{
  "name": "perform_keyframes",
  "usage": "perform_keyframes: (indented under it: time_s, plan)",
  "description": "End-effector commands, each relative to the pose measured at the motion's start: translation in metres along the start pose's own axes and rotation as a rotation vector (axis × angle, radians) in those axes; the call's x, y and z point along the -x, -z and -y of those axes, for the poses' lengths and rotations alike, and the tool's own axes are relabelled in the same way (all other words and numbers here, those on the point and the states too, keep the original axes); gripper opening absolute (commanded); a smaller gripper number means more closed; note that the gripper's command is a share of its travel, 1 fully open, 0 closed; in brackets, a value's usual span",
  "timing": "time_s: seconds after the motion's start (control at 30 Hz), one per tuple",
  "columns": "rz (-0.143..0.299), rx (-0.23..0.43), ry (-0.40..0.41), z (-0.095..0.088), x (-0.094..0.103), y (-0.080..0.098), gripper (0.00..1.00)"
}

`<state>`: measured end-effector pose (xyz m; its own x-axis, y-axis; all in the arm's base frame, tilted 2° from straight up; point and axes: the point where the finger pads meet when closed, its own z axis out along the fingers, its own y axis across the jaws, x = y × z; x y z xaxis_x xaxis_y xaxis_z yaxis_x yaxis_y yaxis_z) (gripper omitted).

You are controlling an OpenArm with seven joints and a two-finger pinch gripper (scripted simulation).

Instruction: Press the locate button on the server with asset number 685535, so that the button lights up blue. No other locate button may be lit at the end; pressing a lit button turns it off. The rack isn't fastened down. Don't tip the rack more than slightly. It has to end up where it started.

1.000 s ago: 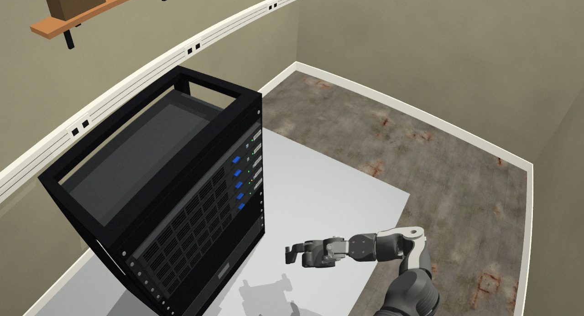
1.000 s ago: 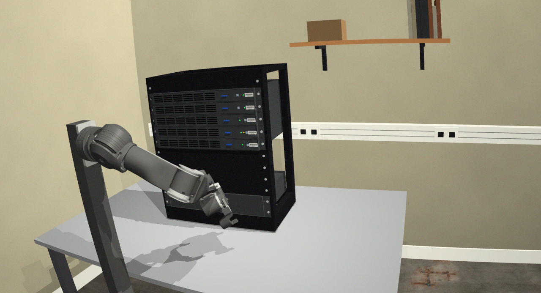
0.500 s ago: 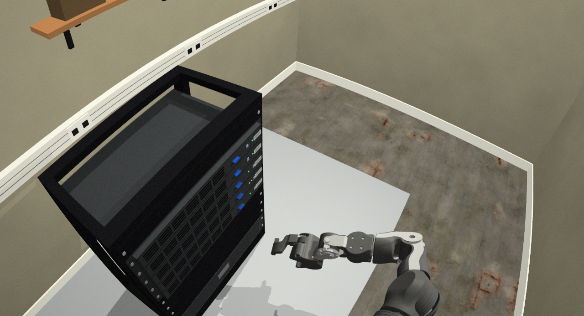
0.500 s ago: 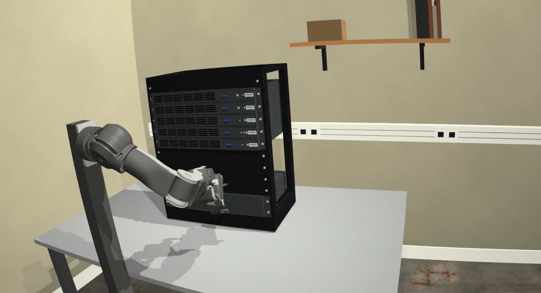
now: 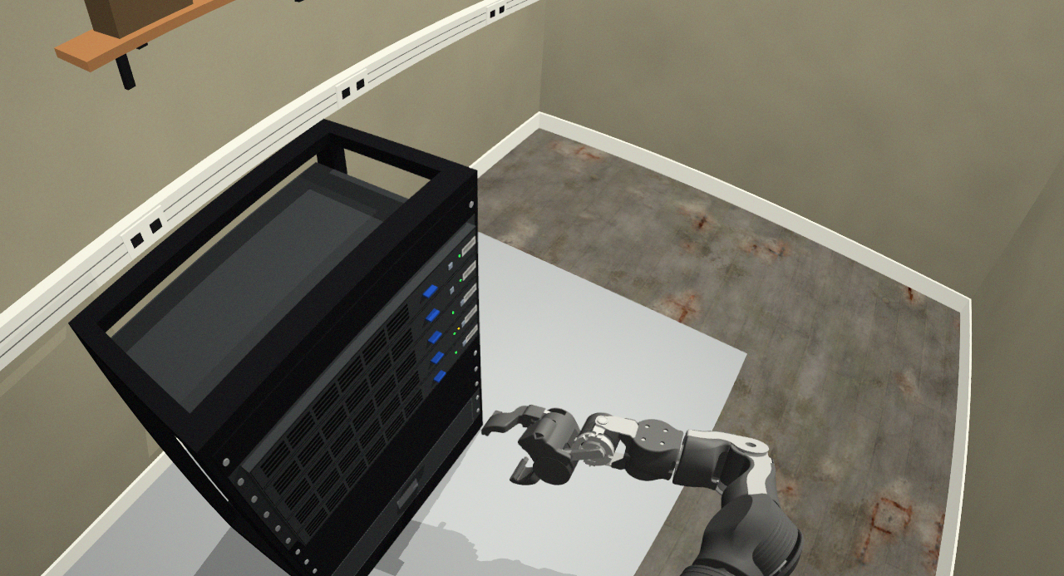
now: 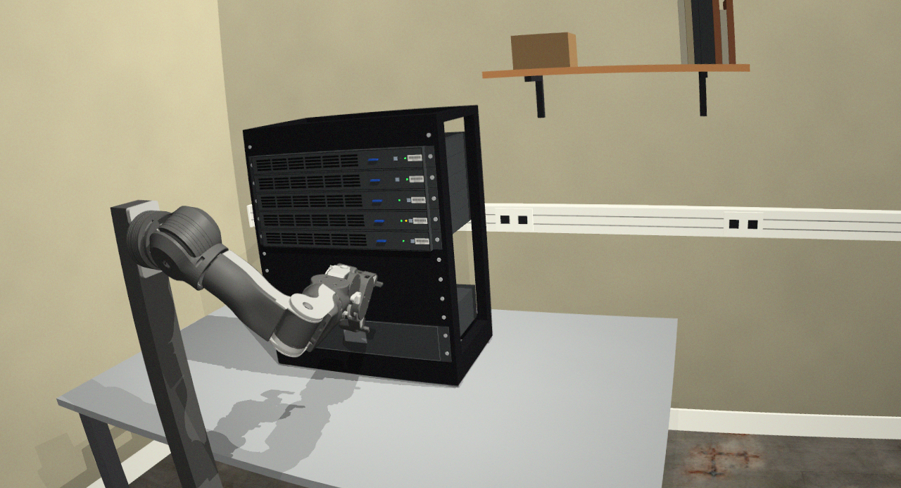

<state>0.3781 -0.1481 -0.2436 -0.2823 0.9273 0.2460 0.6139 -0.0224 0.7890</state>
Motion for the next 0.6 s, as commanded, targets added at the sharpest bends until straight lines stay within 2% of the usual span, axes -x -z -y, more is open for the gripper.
perform_keyframes:
  time_s: [0.0,0.2,0.27,0.57]
  plan:
    - [-0.013,0.028,-0.059,-0.006,-0.003,0.001,0.6]
    - [-0.051,0.119,-0.248,-0.027,-0.004,0.009,0.6]
    - [-0.051,0.119,-0.248,-0.027,-0.004,0.009,0.6]
    - [-0.11,0.243,-0.52,-0.053,0.002,0.024,0.6]
